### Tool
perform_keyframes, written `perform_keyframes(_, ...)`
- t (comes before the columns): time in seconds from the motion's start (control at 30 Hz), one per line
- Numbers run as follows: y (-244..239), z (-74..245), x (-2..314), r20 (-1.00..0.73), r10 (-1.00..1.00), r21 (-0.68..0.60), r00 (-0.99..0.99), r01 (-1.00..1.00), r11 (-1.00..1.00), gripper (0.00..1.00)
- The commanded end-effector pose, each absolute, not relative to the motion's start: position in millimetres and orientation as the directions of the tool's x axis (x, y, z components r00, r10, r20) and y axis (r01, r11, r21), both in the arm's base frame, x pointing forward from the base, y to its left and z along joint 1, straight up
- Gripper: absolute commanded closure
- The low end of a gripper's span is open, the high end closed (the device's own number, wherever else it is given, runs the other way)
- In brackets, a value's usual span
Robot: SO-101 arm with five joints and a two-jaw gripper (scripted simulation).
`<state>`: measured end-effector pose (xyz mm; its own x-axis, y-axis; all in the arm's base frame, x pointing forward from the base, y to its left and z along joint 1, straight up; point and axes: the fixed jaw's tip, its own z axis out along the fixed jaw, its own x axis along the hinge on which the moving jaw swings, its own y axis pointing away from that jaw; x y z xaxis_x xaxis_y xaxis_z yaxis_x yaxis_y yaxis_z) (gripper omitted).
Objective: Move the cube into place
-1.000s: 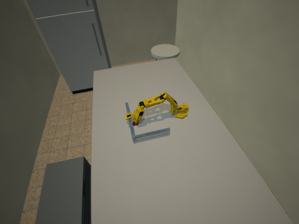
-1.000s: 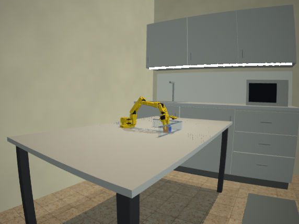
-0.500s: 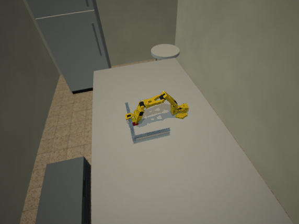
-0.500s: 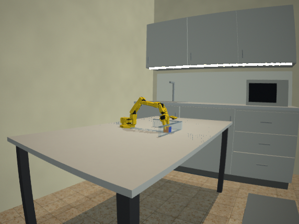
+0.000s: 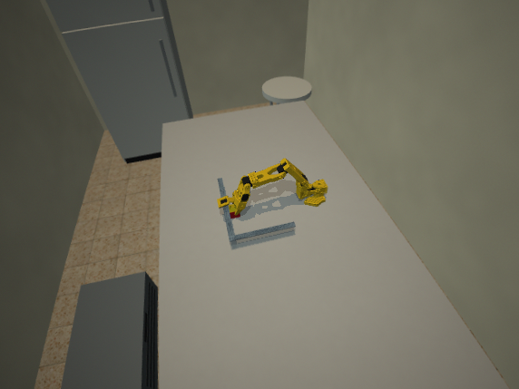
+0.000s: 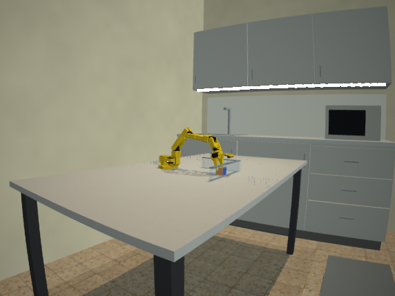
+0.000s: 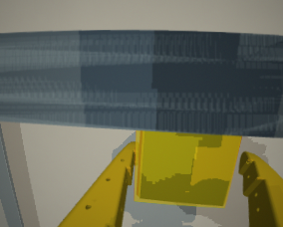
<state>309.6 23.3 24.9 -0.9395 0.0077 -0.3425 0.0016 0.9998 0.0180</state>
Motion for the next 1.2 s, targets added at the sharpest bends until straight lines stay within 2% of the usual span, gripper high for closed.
perform_keyframes(0.0, 23.2, 43.6, 318.2, -0.414, 0.012, 0.023, -0.91, 0.002, 1.0, 0.65)
perform_keyframes(0.63, 23.1, 56.2, 315.2, -0.414, 0.012, 0.023, -0.91, 0.002, 1.0, 0.65)
perform_keyframes(1.17, 22.5, 90.1, 302.9, -0.414, 0.012, 0.023, -0.91, 0.002, 1.0, 0.65)
